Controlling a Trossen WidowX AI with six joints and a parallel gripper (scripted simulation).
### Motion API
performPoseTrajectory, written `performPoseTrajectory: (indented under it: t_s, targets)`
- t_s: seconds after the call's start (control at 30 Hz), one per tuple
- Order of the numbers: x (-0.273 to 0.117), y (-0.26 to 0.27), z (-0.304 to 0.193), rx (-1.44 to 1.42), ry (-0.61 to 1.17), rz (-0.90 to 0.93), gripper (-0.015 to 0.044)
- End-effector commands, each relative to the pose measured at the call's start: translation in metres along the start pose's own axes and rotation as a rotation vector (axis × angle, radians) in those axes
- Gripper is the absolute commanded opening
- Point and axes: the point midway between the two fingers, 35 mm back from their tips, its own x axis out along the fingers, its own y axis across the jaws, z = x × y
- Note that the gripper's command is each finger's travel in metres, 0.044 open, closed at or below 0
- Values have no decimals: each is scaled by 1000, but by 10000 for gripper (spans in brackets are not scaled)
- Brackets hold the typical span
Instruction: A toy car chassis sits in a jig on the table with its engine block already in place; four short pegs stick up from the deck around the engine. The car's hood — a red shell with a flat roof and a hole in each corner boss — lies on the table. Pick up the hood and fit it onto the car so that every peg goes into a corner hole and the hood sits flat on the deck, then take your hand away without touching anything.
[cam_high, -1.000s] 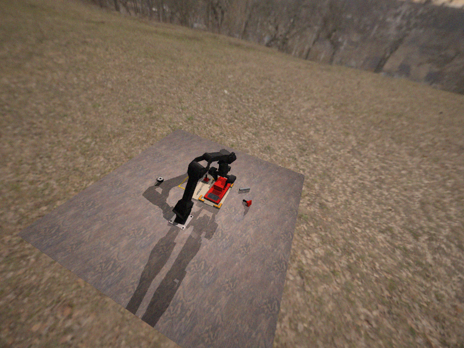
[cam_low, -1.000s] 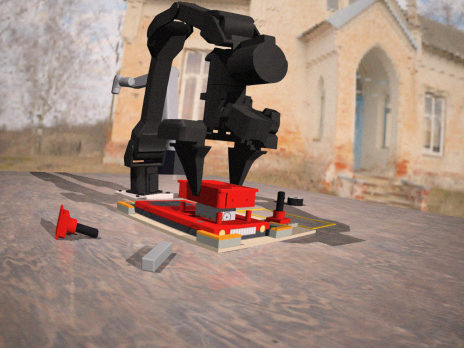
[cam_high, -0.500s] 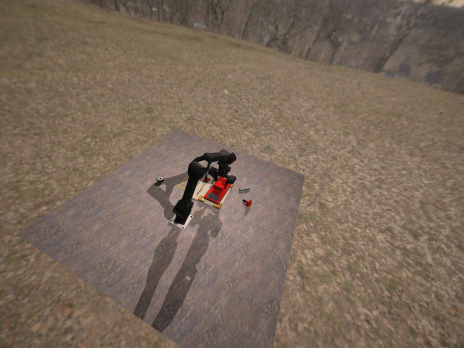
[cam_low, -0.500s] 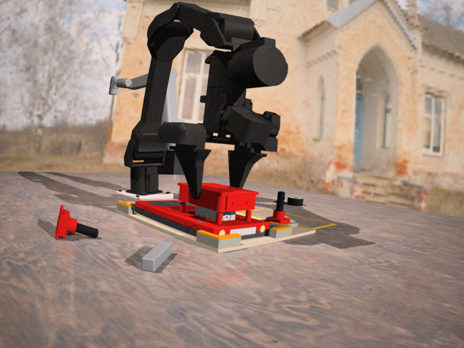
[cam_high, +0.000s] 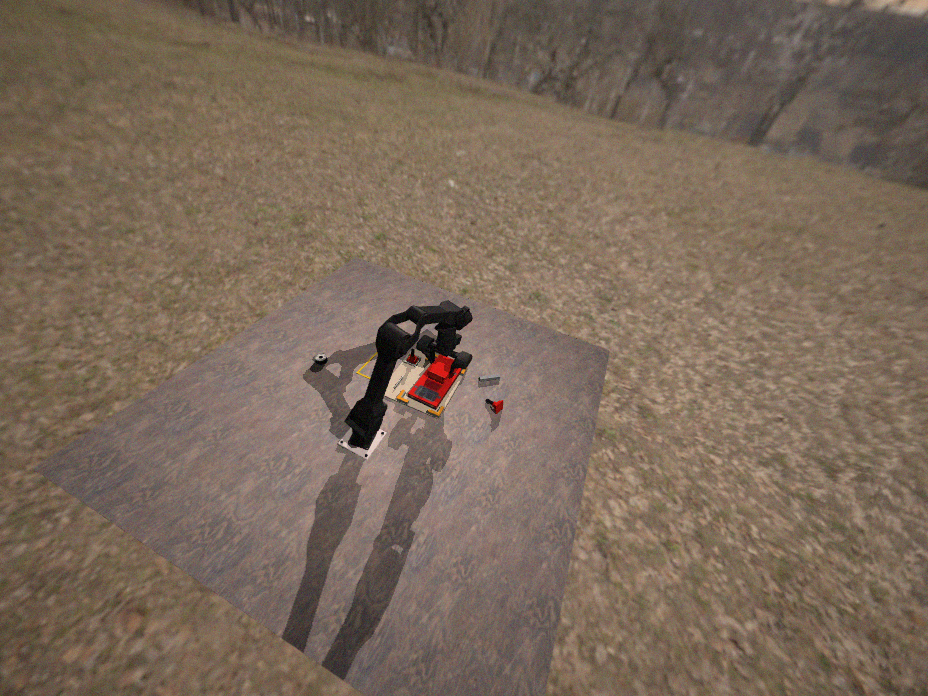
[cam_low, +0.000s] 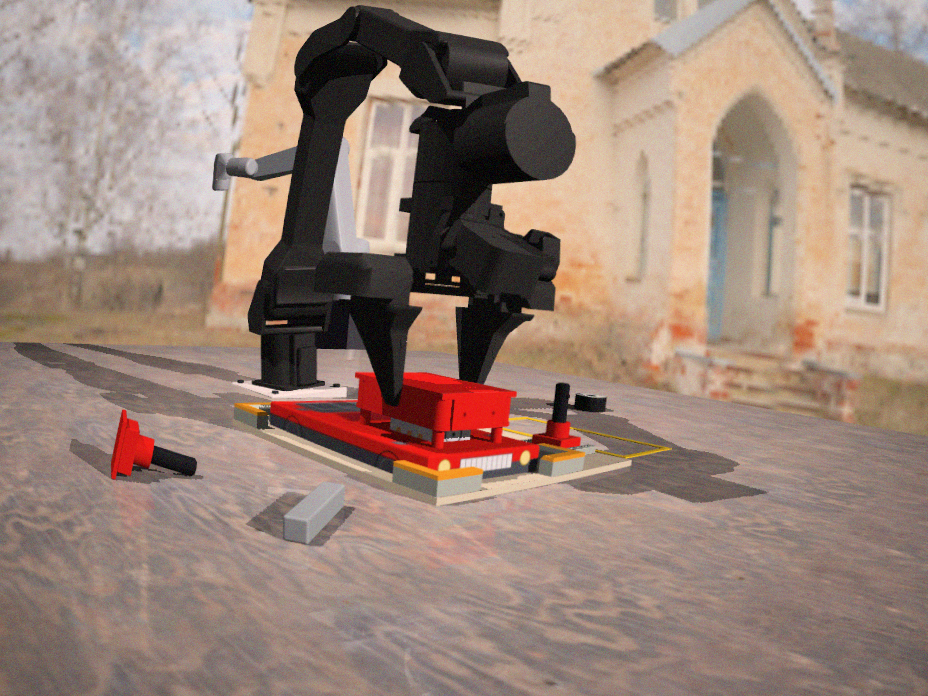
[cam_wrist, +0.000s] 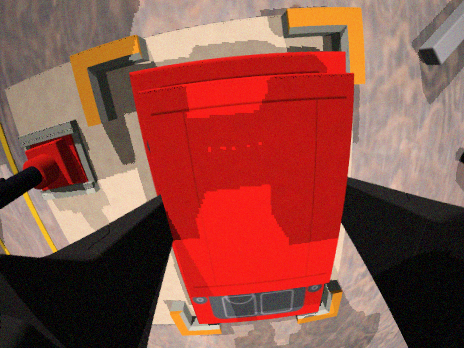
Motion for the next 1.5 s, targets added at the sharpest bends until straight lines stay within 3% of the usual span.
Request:
performPoseTrajectory:
  t_s: [0.0,0.97,1.47]
  targets:
    - [2,0,0,-3,0,-2,0]
    - [8,0,0,0,0,0,0]
    - [9,0,0,0,1,0,394]
